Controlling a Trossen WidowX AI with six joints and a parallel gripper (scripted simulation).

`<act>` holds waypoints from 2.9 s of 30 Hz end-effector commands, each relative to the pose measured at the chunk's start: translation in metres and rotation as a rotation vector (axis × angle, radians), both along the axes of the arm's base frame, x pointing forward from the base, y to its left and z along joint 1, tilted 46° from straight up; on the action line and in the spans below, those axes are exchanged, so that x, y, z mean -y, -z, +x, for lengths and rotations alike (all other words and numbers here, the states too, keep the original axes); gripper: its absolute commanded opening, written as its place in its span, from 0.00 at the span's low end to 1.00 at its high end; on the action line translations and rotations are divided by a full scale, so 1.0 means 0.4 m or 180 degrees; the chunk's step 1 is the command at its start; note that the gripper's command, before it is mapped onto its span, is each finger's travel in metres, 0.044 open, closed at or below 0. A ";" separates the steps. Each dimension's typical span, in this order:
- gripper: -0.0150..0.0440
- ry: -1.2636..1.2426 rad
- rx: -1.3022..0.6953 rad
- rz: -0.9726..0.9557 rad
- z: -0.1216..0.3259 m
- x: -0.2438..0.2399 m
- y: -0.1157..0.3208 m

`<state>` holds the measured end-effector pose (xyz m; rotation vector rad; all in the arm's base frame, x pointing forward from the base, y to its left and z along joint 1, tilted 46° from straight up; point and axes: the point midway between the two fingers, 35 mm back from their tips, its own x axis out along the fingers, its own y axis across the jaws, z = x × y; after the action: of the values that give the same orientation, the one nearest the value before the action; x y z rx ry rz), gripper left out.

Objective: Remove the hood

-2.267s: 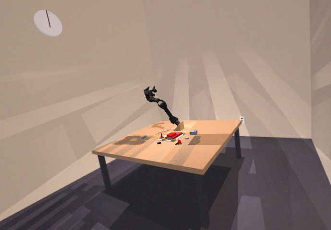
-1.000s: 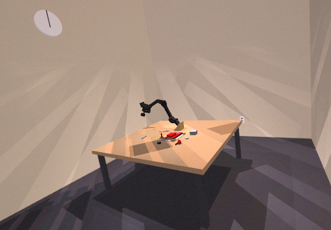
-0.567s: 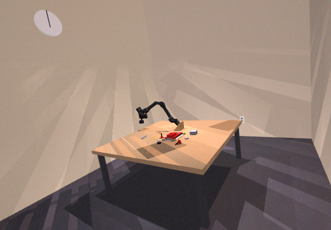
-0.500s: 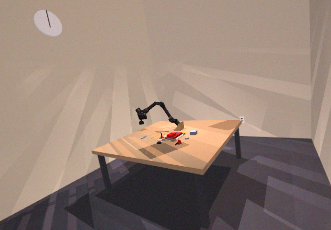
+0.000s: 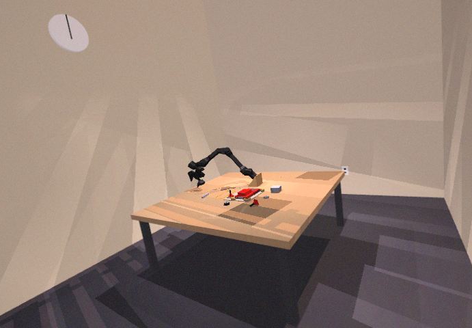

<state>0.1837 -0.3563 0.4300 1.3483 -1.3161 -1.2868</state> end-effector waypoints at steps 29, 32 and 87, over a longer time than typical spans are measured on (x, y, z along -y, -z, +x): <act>1.00 -0.2718 -0.3579 0.0886 0.553 -0.457 0.504; 1.00 -0.2963 -0.3976 0.0910 0.569 -0.529 0.559; 1.00 -0.4431 -0.9143 -0.0014 0.373 -1.158 1.025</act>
<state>0.3335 0.1097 0.0234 -0.5418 1.3901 -0.6456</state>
